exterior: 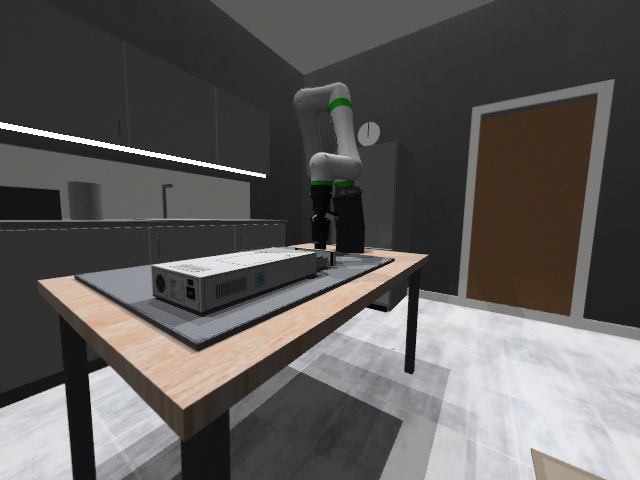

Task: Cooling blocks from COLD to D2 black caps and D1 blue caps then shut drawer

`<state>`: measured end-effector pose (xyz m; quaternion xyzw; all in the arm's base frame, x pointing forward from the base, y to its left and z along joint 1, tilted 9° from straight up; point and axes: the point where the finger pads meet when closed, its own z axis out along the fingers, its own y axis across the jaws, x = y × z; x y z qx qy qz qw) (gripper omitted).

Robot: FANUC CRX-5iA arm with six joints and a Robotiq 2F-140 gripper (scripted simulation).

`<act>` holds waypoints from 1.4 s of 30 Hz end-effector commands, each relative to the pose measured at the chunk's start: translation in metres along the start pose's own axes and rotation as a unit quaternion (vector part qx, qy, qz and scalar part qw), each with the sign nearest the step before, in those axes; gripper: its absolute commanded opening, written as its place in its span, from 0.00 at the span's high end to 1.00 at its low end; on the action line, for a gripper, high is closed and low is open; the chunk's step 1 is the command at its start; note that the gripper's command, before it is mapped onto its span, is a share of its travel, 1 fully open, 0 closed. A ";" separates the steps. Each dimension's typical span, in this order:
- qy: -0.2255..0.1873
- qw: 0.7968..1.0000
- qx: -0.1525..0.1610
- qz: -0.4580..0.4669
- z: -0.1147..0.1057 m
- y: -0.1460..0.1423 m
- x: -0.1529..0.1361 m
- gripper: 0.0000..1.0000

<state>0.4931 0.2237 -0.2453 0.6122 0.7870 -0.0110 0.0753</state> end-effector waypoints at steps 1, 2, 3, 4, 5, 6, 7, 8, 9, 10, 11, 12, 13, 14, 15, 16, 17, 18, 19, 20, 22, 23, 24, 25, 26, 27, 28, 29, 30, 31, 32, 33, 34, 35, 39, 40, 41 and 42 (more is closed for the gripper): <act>0.000 1.000 -0.001 0.000 -0.001 -0.003 0.000 0.66; 0.000 1.000 -0.001 0.000 -0.001 -0.004 0.000 0.66; 0.000 1.000 -0.001 0.000 -0.001 -0.006 0.000 0.66; 0.000 1.000 -0.001 0.000 -0.001 -0.006 0.000 0.66; 0.000 1.000 -0.001 0.000 -0.001 -0.006 0.000 0.66; 0.000 1.000 -0.001 0.000 -0.001 -0.007 0.000 0.66; 0.000 1.000 -0.001 0.000 -0.001 -0.008 0.000 0.66; 0.000 1.000 -0.001 0.000 -0.001 -0.010 0.000 0.66; 0.000 1.000 -0.001 0.000 -0.001 -0.011 0.000 0.66; 0.000 1.000 -0.001 0.000 -0.001 -0.012 0.000 0.66; 0.000 1.000 -0.001 0.000 -0.001 -0.014 0.000 0.66; 0.000 1.000 -0.001 0.000 -0.001 -0.015 0.000 0.66; 0.000 1.000 -0.001 0.000 -0.001 -0.016 0.000 0.66; 0.000 1.000 -0.001 0.000 -0.001 -0.018 0.000 0.66; 0.000 1.000 -0.001 0.000 -0.001 -0.019 0.000 0.66; 0.000 1.000 -0.001 0.000 -0.001 -0.020 0.000 0.66; 0.000 1.000 -0.001 0.000 -0.001 -0.022 0.000 0.66; 0.000 1.000 -0.001 0.000 -0.001 -0.022 0.000 0.66; 0.000 1.000 -0.001 0.000 -0.001 -0.023 0.000 0.66; 0.000 1.000 -0.001 0.000 -0.001 -0.024 0.000 0.66; 0.000 1.000 -0.001 0.000 -0.001 -0.024 0.000 0.66; 0.000 1.000 -0.001 0.000 -0.001 -0.026 0.000 0.66; 0.000 1.000 -0.001 0.000 -0.001 -0.027 0.000 0.66; 0.000 1.000 -0.001 0.000 -0.001 -0.028 0.000 0.66; 0.000 1.000 -0.001 0.000 -0.001 -0.030 0.000 0.66; 0.000 1.000 -0.001 0.000 -0.001 -0.031 0.000 0.66; 0.000 1.000 -0.001 0.000 -0.001 -0.032 0.000 0.66; 0.000 1.000 -0.001 0.000 -0.001 -0.034 0.000 0.66; 0.000 1.000 -0.001 0.000 -0.001 -0.035 0.000 0.66; 0.000 1.000 -0.001 0.000 -0.001 -0.036 0.000 0.66; 0.000 1.000 -0.001 0.000 -0.001 -0.038 0.000 0.66; 0.000 1.000 -0.001 0.000 -0.001 -0.039 0.000 0.66; 0.000 1.000 -0.001 0.000 -0.001 -0.040 0.000 0.66; 0.000 1.000 -0.001 0.000 -0.001 -0.042 0.000 0.66; 0.000 1.000 -0.001 0.000 -0.001 -0.044 0.000 0.66; 0.000 1.000 -0.001 0.000 -0.001 -0.046 0.000 0.66; 0.000 1.000 -0.001 0.000 -0.001 -0.047 0.000 0.66; 0.000 1.000 -0.001 0.000 -0.001 -0.048 0.000 0.66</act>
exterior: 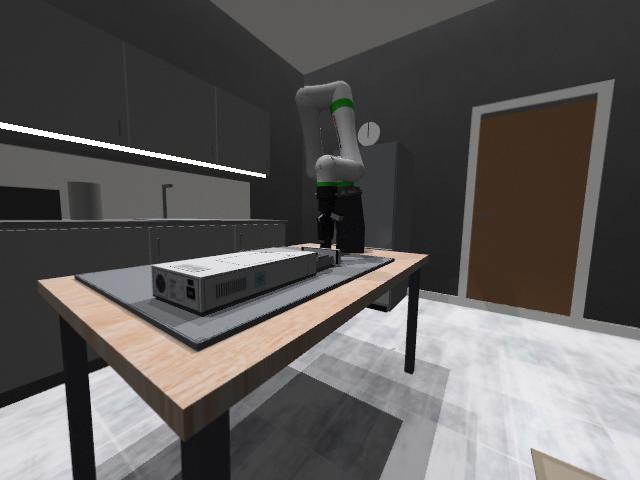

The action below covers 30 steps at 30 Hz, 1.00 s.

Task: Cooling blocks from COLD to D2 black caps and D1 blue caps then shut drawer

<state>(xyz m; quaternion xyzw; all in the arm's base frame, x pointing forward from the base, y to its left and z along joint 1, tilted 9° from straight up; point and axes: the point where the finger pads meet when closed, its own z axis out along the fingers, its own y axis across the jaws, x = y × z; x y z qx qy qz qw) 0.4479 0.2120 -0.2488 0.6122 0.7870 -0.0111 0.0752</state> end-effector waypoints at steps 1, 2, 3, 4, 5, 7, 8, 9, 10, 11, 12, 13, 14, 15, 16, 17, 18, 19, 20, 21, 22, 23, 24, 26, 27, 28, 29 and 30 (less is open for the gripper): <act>0.000 1.000 -0.001 0.000 -0.001 -0.003 0.000 0.66; 0.000 1.000 -0.001 0.000 -0.001 -0.004 0.000 0.66; 0.000 1.000 -0.001 0.000 -0.001 -0.006 0.000 0.66; 0.000 1.000 -0.001 0.000 -0.001 -0.007 0.000 0.66; 0.000 1.000 -0.001 0.000 -0.001 -0.007 0.000 0.66; 0.000 1.000 -0.001 0.000 -0.001 -0.010 0.000 0.66; 0.000 1.000 -0.001 0.000 -0.001 -0.011 0.000 0.66; 0.000 1.000 -0.001 0.000 -0.001 -0.012 0.000 0.66; 0.000 1.000 -0.001 0.000 -0.001 -0.014 0.000 0.66; 0.000 1.000 -0.001 0.000 -0.001 -0.015 0.000 0.66; 0.000 1.000 -0.001 0.000 -0.001 -0.016 0.000 0.66; 0.000 1.000 -0.001 0.000 -0.001 -0.016 0.000 0.66; 0.000 1.000 -0.001 0.000 -0.001 -0.016 0.000 0.66; 0.000 1.000 -0.001 0.000 -0.001 -0.018 0.000 0.66; 0.000 1.000 -0.001 0.000 -0.001 -0.019 0.000 0.66; 0.000 1.000 -0.001 0.000 -0.001 -0.020 0.000 0.66; 0.000 1.000 -0.001 0.000 -0.001 -0.022 0.000 0.66; 0.000 1.000 -0.001 0.000 -0.001 -0.023 0.000 0.66; 0.000 1.000 -0.001 0.000 -0.001 -0.024 0.000 0.66; 0.000 1.000 -0.001 0.000 0.000 -0.026 0.000 0.66; 0.000 1.000 -0.001 0.000 0.000 -0.027 0.000 0.66; 0.000 1.000 -0.001 0.000 0.000 -0.028 0.000 0.66; 0.000 1.000 -0.001 0.000 0.000 -0.030 0.000 0.66; 0.000 1.000 -0.001 0.000 0.000 -0.032 0.000 0.66; 0.000 1.000 -0.001 0.000 0.000 -0.034 0.000 0.66; 0.000 1.000 -0.001 0.000 0.000 -0.035 0.000 0.66; 0.000 1.000 -0.001 0.000 -0.001 -0.036 0.000 0.66; 0.000 1.000 -0.001 0.000 -0.001 -0.036 0.000 0.66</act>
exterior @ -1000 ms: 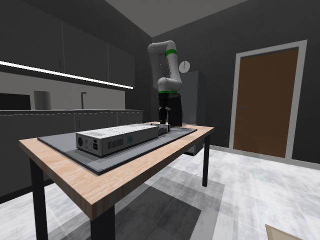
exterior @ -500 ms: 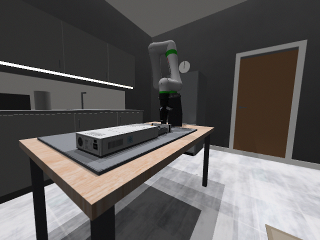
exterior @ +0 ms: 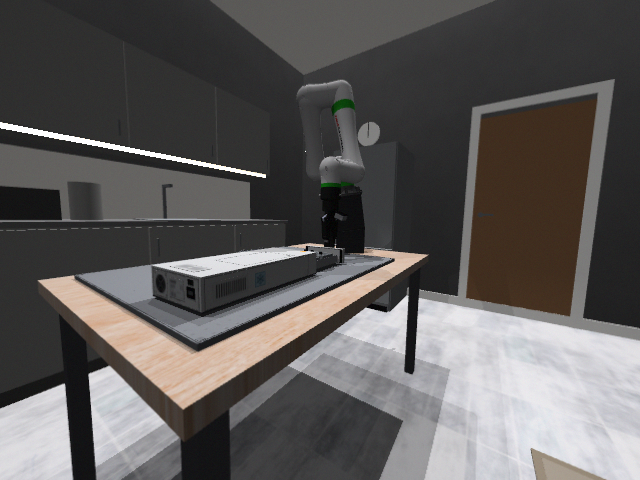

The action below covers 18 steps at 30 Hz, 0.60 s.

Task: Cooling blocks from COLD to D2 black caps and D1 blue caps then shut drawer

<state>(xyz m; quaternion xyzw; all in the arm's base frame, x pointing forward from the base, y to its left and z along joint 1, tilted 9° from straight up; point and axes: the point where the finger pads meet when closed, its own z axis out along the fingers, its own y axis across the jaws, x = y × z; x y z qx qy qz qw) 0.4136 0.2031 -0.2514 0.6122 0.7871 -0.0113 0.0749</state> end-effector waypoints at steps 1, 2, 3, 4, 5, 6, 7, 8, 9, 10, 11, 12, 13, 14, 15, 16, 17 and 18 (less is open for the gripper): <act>0.000 1.000 -0.001 0.000 0.000 -0.001 0.000 0.66; 0.000 1.000 -0.001 0.000 0.000 -0.002 0.000 0.66; 0.000 1.000 -0.001 0.000 0.000 -0.003 0.000 0.66; 0.000 1.000 -0.001 0.000 0.000 -0.003 0.000 0.66; 0.000 1.000 -0.001 0.000 0.000 -0.004 0.000 0.66; 0.000 1.000 -0.001 0.000 0.000 -0.004 0.000 0.66; 0.000 1.000 -0.001 0.000 0.000 -0.004 0.000 0.66; 0.000 1.000 -0.001 0.000 0.000 -0.005 0.000 0.66; 0.000 1.000 -0.001 0.000 0.000 -0.005 0.000 0.66; 0.000 1.000 -0.001 0.000 0.000 -0.005 0.000 0.66; 0.000 1.000 -0.001 0.000 0.000 -0.006 0.000 0.66; 0.000 1.000 -0.001 0.000 0.000 -0.006 0.000 0.66; 0.000 1.000 -0.001 0.000 0.000 -0.006 0.000 0.66; 0.000 1.000 -0.001 0.000 0.000 -0.007 0.000 0.66; 0.000 1.000 -0.001 0.000 0.000 -0.007 0.000 0.66; 0.000 1.000 -0.001 0.000 0.000 -0.007 0.000 0.66; 0.000 1.000 -0.001 0.000 0.000 -0.007 0.000 0.66; 0.000 1.000 -0.001 0.000 0.000 -0.007 0.000 0.66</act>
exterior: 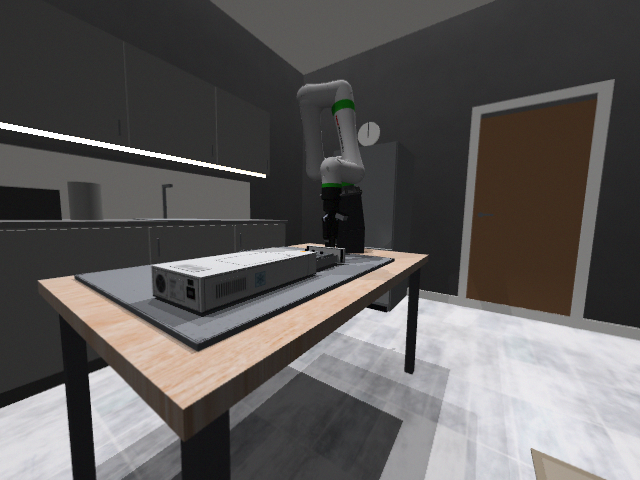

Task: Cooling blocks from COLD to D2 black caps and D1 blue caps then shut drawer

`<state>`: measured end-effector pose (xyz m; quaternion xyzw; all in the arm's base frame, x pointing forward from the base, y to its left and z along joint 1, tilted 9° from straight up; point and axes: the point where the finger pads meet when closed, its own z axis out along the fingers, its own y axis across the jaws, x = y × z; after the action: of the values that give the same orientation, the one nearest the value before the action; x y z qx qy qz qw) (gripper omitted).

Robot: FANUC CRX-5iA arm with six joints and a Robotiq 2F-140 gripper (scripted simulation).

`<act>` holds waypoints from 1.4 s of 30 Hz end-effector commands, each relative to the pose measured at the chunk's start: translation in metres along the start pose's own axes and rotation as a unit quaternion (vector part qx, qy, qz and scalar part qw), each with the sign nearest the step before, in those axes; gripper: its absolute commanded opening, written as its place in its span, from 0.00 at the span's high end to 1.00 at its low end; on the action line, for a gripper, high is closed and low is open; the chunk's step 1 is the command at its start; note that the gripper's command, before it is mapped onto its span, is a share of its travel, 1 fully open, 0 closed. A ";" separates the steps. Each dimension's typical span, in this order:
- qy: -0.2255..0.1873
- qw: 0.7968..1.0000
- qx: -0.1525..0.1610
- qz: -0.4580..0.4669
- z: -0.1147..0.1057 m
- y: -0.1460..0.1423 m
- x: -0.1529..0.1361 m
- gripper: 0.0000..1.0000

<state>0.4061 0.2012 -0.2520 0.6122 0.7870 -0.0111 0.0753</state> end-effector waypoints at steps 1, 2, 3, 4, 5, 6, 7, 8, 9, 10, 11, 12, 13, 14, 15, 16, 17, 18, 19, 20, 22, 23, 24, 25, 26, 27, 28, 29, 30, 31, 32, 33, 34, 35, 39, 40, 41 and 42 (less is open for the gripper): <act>0.000 1.000 -0.001 0.000 0.000 0.000 0.000 0.66; 0.000 1.000 -0.001 0.000 0.000 0.000 0.000 0.66; 0.000 1.000 -0.001 0.000 0.000 -0.001 0.000 0.66; 0.000 1.000 -0.001 0.000 0.000 -0.001 0.000 0.66; 0.000 1.000 -0.001 0.000 0.000 -0.001 0.000 0.66; 0.000 1.000 -0.001 0.000 0.000 -0.002 0.000 0.66; 0.000 1.000 -0.001 0.000 0.000 -0.002 0.000 0.66; 0.000 1.000 -0.001 0.000 0.000 -0.002 0.000 0.66; 0.000 1.000 -0.001 0.000 0.000 -0.003 0.000 0.66; 0.000 1.000 -0.001 0.000 0.000 -0.003 0.000 0.66; 0.000 1.000 -0.001 0.000 0.000 -0.003 0.000 0.66; 0.000 1.000 -0.001 0.000 0.000 -0.004 0.000 0.66; 0.000 1.000 -0.001 0.000 0.000 -0.004 0.000 0.66; 0.000 1.000 -0.001 0.000 0.000 -0.004 0.000 0.66; 0.000 1.000 -0.001 0.000 0.000 -0.005 0.000 0.66; 0.000 1.000 -0.001 0.000 0.000 -0.005 0.000 0.66; 0.000 1.000 -0.001 0.000 0.000 -0.005 0.000 0.66; 0.000 1.000 -0.001 0.000 0.000 -0.005 0.000 0.66; 0.000 1.000 -0.001 0.000 0.000 -0.005 0.000 0.66; 0.000 1.000 -0.001 0.000 0.000 -0.006 0.000 0.66; 0.000 1.000 -0.001 0.000 0.000 -0.006 0.000 0.66; 0.000 1.000 -0.001 0.000 0.000 -0.007 0.000 0.66; 0.000 1.000 -0.001 0.000 0.000 -0.007 0.000 0.66; 0.000 1.000 -0.001 0.000 0.000 -0.007 0.000 0.66; 0.000 1.000 -0.001 0.000 0.000 -0.008 0.000 0.66; 0.000 1.000 -0.001 0.000 0.000 -0.008 0.000 0.66; 0.000 1.000 -0.001 0.000 0.000 -0.008 0.000 0.66; 0.000 1.000 -0.001 0.000 0.000 -0.009 0.000 0.66; 0.000 1.000 -0.001 0.000 0.000 -0.009 0.000 0.66; 0.000 1.000 -0.001 0.000 0.000 -0.009 0.000 0.66; 0.000 1.000 -0.001 0.000 0.000 -0.010 0.000 0.66; 0.000 1.000 -0.001 0.000 0.000 -0.010 0.000 0.66; 0.000 1.000 -0.001 0.000 0.000 -0.010 0.000 0.66; 0.000 1.000 -0.001 0.000 0.000 -0.010 0.000 0.66; 0.000 1.000 -0.001 0.000 0.000 -0.011 0.000 0.66; 0.000 1.000 -0.001 0.000 0.000 -0.012 0.000 0.66; 0.000 1.000 -0.001 0.000 0.000 -0.012 0.000 0.66; 0.000 1.000 -0.001 0.000 0.000 -0.012 0.000 0.66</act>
<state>0.3943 0.1981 -0.2529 0.6122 0.7870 -0.0111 0.0753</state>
